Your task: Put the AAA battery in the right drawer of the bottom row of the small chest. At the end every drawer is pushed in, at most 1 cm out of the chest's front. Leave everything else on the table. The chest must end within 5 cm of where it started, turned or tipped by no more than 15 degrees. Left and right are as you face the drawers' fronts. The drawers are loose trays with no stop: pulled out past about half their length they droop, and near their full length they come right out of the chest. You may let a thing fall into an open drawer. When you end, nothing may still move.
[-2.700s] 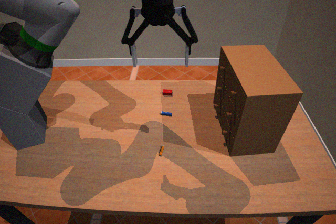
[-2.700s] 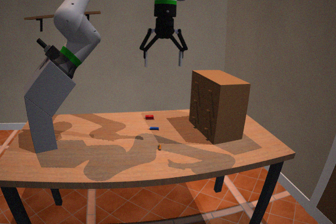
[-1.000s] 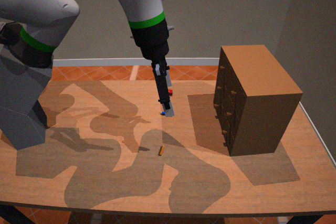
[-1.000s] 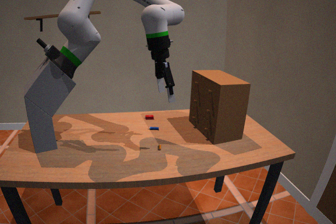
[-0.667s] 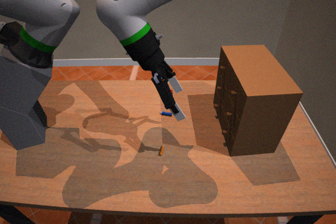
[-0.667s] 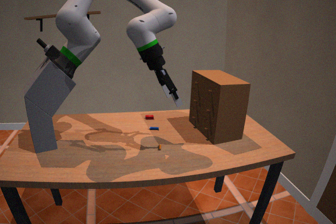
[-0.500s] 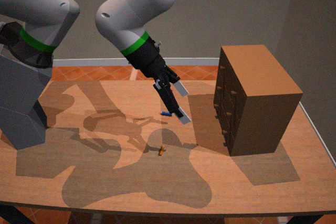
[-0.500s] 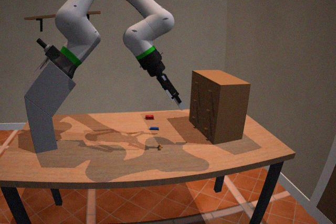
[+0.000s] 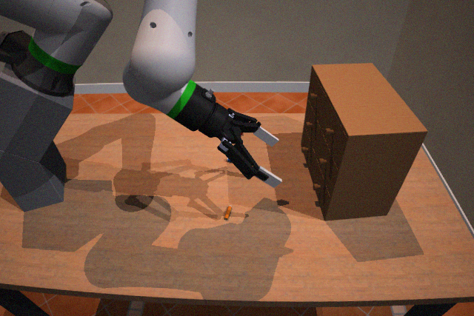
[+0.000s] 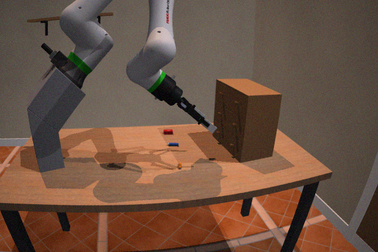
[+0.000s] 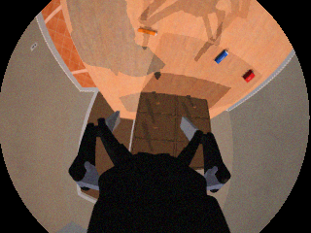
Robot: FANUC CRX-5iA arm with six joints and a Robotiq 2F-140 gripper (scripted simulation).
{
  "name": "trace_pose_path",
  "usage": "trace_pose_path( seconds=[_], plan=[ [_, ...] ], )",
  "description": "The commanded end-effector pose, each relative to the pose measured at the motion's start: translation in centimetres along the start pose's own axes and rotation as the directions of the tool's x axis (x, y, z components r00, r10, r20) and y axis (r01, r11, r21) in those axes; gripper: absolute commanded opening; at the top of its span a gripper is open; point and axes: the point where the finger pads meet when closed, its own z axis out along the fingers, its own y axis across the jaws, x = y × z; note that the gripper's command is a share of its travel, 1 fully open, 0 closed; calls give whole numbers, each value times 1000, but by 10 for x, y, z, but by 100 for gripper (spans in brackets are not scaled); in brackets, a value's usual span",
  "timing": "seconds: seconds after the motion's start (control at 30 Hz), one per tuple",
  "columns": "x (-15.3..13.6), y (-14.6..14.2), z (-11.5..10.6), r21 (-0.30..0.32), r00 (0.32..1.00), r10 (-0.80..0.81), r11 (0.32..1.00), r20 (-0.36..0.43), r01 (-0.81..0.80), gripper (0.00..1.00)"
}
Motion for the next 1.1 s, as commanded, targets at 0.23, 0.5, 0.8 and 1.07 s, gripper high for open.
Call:
trace_pose_path(
  seconds=[0.23, 0.5, 0.8, 1.07],
  plan=[
    [9, 9, 7, -114, 941, 5, 993, 338, 36, 20],
    [9, 9, 7, -114, 941, 5, 993, 338, 36, 20],
    [9, 9, 7, -114, 941, 5, 993, 338, 36, 20],
    [13, 10, 20, -114, 941, 5, 993, 338, 36, 20]
  ],
)
